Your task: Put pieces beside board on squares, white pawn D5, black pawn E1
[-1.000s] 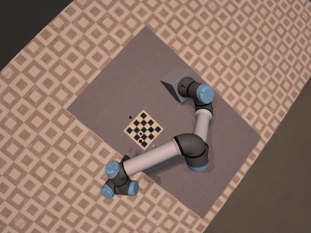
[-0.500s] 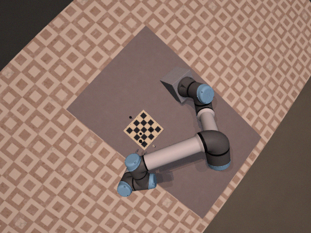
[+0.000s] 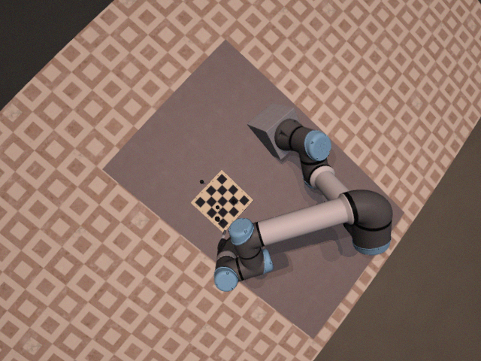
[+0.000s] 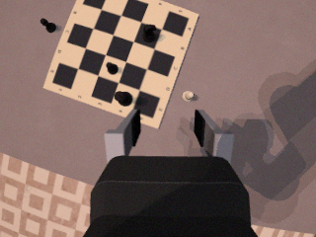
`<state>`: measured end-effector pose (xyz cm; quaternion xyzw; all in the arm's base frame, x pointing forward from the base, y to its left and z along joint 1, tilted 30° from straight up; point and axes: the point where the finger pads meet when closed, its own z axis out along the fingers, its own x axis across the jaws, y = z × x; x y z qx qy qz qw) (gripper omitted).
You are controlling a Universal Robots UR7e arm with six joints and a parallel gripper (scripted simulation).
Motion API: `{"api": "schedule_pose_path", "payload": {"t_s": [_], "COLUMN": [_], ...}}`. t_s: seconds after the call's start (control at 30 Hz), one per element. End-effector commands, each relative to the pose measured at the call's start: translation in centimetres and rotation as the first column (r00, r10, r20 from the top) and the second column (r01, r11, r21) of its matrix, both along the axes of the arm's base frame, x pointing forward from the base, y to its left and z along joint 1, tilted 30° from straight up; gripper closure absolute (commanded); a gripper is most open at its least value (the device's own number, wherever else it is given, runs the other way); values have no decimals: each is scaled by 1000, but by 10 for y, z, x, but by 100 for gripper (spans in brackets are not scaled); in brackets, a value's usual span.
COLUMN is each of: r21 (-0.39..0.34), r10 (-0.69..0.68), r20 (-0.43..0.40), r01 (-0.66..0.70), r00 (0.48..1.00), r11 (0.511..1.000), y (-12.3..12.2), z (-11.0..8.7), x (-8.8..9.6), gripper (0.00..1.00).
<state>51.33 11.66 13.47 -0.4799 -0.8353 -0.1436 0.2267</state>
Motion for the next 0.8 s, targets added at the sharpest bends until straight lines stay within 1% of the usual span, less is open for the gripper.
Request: {"api": "schedule_pose_path", "payload": {"t_s": [0.0,0.07,0.27,0.43,0.57,0.77], "r21": [24,24,39,46,49,51], "r10": [-7,-7,-2,1,2,3], "r20": [121,121,197,239,259,269], "r01": [4,4,-6,-12,-16,-17], "r00": [993,993,980,971,966,963], "r11": [1000,1000,999,999,999,999], "y": [10,10,19,24,26,28], "z": [5,5,6,6,6,6], "x": [-21,-21,-38,-48,-53,-55], "gripper": [0,0,0,0,0,0]}}
